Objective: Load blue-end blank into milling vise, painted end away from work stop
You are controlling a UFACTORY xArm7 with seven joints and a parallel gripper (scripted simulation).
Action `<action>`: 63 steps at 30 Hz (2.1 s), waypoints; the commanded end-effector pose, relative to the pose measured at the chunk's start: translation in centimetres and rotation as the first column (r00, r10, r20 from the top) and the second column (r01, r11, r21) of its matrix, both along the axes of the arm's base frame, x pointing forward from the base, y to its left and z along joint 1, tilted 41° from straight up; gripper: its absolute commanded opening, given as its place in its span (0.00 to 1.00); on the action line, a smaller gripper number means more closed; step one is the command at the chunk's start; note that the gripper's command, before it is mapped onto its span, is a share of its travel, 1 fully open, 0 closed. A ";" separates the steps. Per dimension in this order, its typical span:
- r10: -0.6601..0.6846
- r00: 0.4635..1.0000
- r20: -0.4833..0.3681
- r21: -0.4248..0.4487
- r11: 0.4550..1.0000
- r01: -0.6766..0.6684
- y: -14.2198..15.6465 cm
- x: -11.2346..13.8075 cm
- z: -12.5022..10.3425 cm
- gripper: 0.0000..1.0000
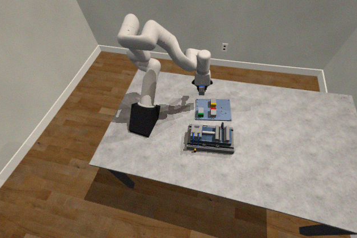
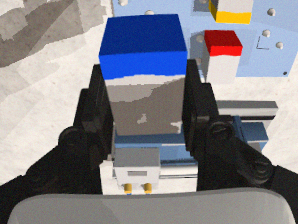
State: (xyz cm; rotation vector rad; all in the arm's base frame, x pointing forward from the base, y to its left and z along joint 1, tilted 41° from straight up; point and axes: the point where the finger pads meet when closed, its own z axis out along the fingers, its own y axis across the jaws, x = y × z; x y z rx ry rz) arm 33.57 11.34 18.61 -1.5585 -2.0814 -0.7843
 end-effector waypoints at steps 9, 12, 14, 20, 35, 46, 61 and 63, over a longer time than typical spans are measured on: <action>-0.002 1.000 0.002 0.000 1.000 0.002 0.0 0.1 0.1 0.00; -0.002 1.000 0.002 0.000 1.000 0.002 0.1 0.1 -0.1 0.00; -0.002 1.000 0.002 0.000 1.000 0.002 0.2 0.1 -0.2 0.00; -0.002 1.000 0.002 0.000 1.000 0.002 0.2 0.1 -0.2 0.00; -0.002 1.000 0.002 0.000 1.000 0.002 0.4 0.2 -0.5 0.00; -0.002 1.000 0.002 0.000 1.000 0.002 0.5 0.2 -0.6 0.00; -0.002 1.000 0.002 0.000 1.000 0.002 0.6 0.2 -0.7 0.00; -0.002 1.000 0.002 0.000 1.000 0.002 0.6 0.2 -0.7 0.00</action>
